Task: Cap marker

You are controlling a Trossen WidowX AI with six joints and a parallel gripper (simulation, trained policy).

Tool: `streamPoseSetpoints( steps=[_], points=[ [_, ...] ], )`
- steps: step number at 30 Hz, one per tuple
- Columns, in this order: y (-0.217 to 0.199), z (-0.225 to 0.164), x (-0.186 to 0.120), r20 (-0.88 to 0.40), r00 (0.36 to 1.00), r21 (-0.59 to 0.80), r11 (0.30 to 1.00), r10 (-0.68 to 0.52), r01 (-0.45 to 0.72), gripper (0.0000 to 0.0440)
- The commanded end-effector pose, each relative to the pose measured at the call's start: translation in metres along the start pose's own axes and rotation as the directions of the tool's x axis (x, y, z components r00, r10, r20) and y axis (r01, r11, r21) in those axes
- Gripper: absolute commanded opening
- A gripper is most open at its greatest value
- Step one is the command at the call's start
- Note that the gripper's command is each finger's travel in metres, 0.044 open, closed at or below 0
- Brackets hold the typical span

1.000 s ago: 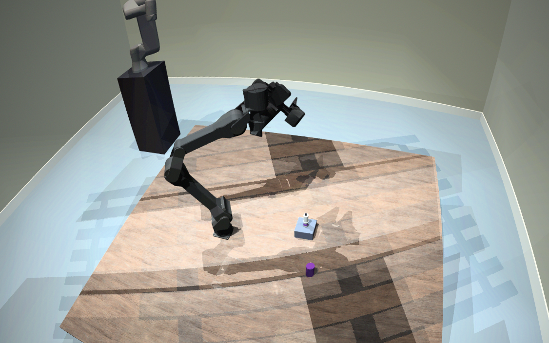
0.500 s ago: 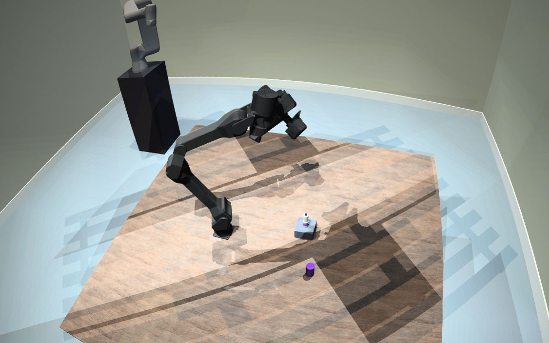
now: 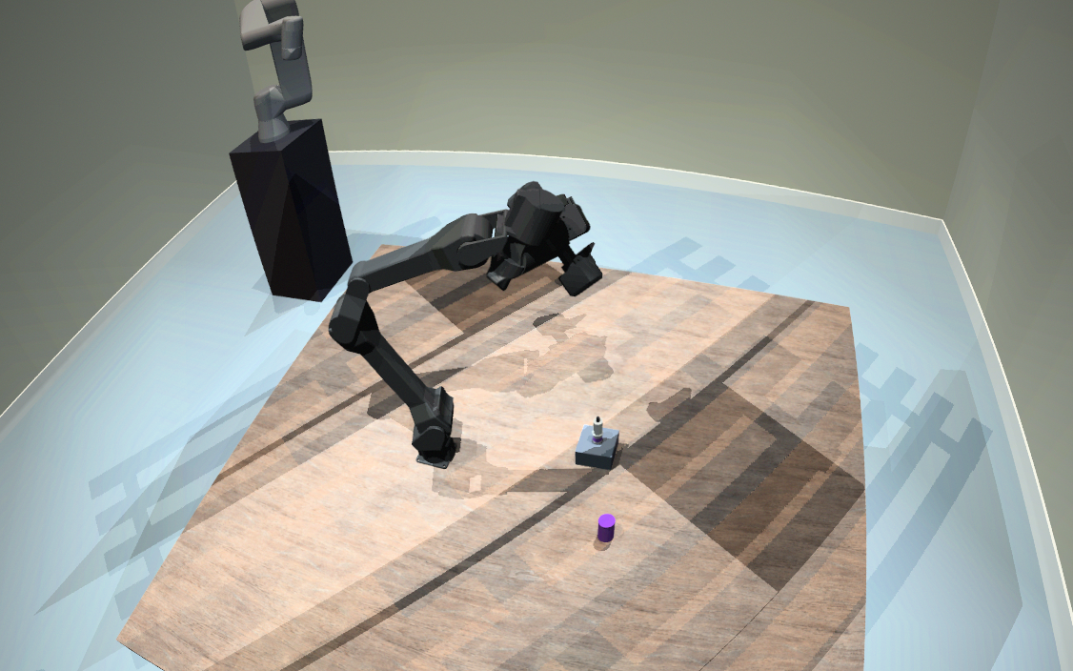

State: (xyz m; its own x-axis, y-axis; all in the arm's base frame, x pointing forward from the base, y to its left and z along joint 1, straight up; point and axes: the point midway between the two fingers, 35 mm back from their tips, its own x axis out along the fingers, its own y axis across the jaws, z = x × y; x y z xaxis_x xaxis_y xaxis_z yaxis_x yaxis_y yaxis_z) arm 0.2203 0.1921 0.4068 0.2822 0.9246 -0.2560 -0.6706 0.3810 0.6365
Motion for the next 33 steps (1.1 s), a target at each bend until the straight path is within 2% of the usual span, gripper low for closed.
streamPoseSetpoints(
  steps=[1,33],
  points=[
    [-0.006,-0.001,-0.002,-0.012,1.0,0.015,1.0,-0.018,0.018,0.034],
    [-0.089,-0.014,-0.027,-0.128,0.967,0.225,0.943,-0.22,0.244,0.0338]
  ],
)
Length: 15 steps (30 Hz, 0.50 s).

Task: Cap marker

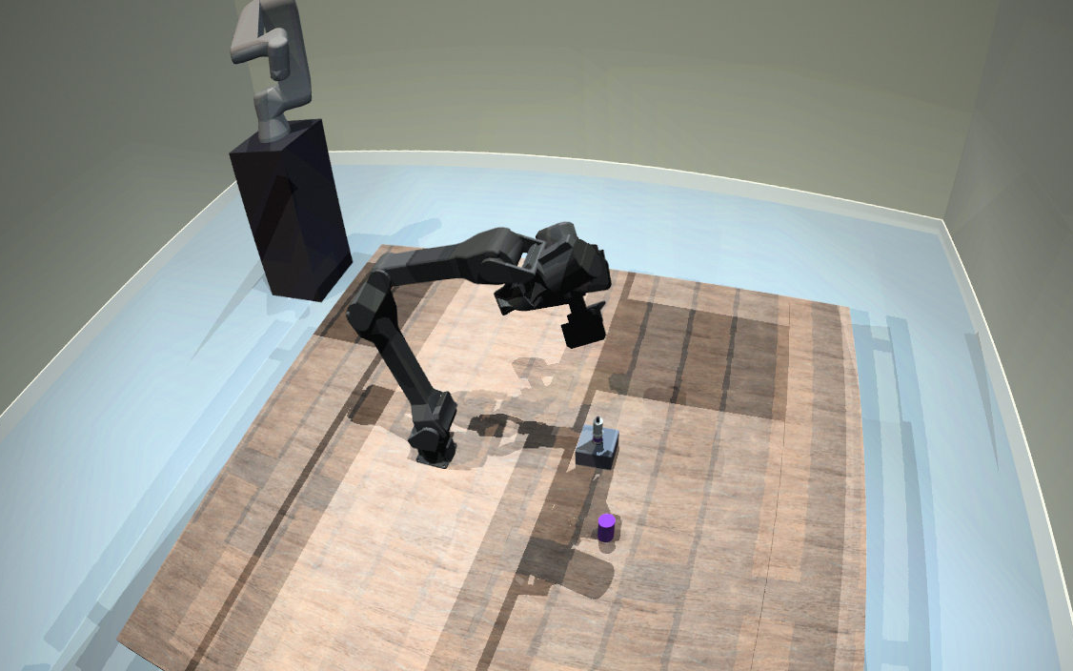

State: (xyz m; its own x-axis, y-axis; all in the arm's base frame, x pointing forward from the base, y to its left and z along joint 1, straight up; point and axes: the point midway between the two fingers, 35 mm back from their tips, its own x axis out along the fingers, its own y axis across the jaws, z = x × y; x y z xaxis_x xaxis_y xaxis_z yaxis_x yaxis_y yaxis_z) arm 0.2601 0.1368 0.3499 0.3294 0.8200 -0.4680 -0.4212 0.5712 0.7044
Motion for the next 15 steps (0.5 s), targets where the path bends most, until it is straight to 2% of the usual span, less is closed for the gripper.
streamPoseSetpoints(
  steps=[1,15],
  points=[
    [-0.008,0.001,-0.002,-0.006,1.0,0.015,1.0,-0.021,0.021,0.0338],
    [-0.046,0.004,-0.008,-0.042,0.993,0.104,0.988,-0.108,0.112,0.0337]
  ],
)
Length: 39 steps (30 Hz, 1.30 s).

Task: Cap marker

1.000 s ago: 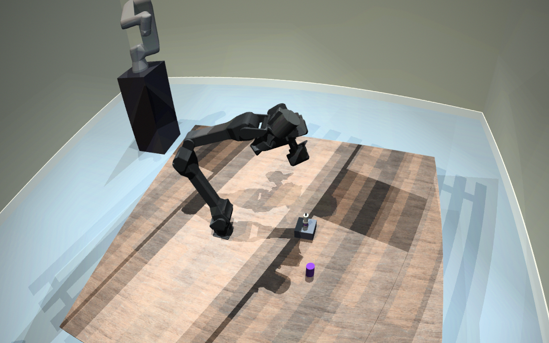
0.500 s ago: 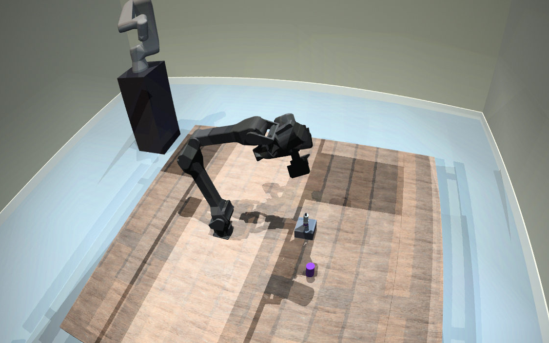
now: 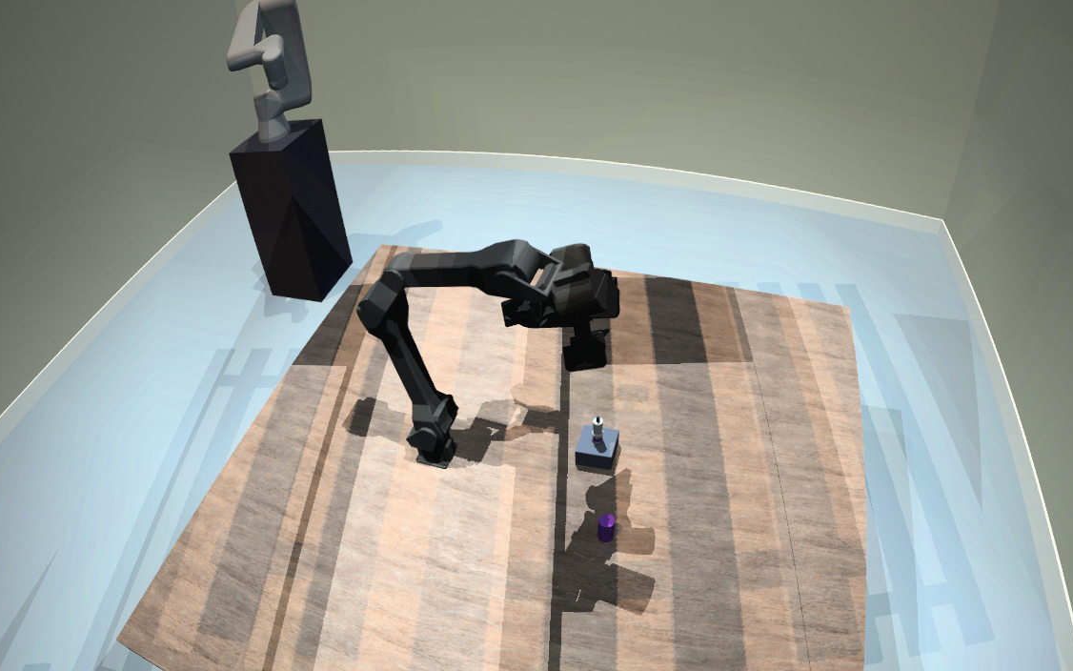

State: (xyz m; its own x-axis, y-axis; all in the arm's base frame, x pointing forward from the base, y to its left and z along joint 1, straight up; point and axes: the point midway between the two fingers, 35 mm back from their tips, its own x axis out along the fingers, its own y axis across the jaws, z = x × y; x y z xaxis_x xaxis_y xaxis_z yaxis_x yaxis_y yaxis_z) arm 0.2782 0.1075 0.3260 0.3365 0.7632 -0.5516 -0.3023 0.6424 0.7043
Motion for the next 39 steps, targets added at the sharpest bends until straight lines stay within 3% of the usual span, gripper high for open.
streamPoseSetpoints(
  steps=[1,39],
  points=[
    [-0.008,0.002,-0.001,-0.006,1.0,0.013,1.0,-0.021,0.021,0.0337],
    [-0.116,0.014,-0.018,-0.136,0.959,0.201,0.941,-0.247,0.271,0.0333]
  ],
)
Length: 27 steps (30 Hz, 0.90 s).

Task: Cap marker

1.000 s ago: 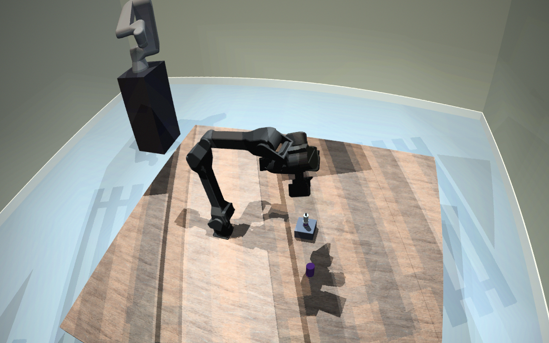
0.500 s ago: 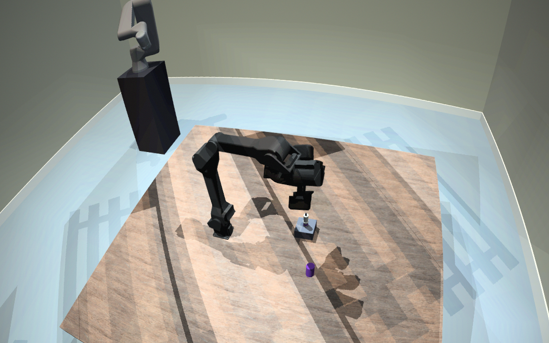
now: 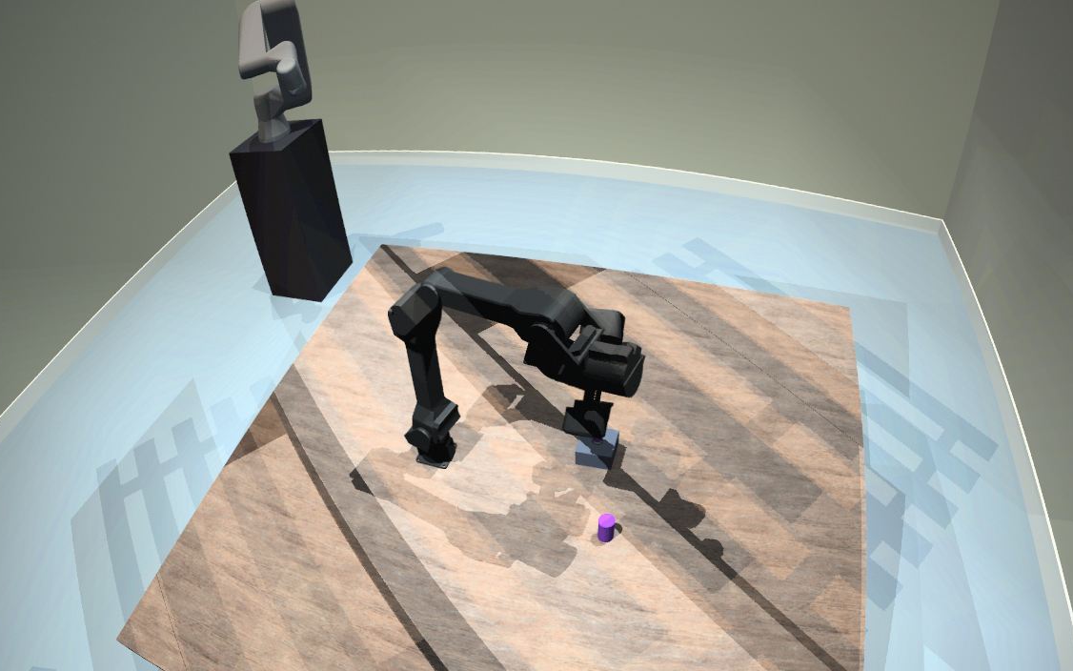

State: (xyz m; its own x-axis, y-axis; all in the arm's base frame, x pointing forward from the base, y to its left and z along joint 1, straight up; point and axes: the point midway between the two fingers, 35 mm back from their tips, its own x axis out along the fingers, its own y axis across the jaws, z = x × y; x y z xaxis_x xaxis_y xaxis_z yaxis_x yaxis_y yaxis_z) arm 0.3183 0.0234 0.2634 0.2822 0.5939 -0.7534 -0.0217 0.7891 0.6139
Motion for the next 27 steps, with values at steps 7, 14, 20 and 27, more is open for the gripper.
streamPoseSetpoints(
  steps=[7,14,20,27],
  points=[
    [-0.025,0.006,0.001,-0.031,0.998,0.033,0.997,-0.062,0.063,0.0332],
    [-0.045,0.01,0.002,-0.059,0.992,0.057,0.992,-0.11,0.114,0.033],
    [-0.062,0.013,0.002,-0.086,0.985,0.075,0.985,-0.151,0.158,0.0329],
    [-0.082,0.016,0.003,-0.119,0.973,0.091,0.974,-0.199,0.21,0.0328]
  ],
)
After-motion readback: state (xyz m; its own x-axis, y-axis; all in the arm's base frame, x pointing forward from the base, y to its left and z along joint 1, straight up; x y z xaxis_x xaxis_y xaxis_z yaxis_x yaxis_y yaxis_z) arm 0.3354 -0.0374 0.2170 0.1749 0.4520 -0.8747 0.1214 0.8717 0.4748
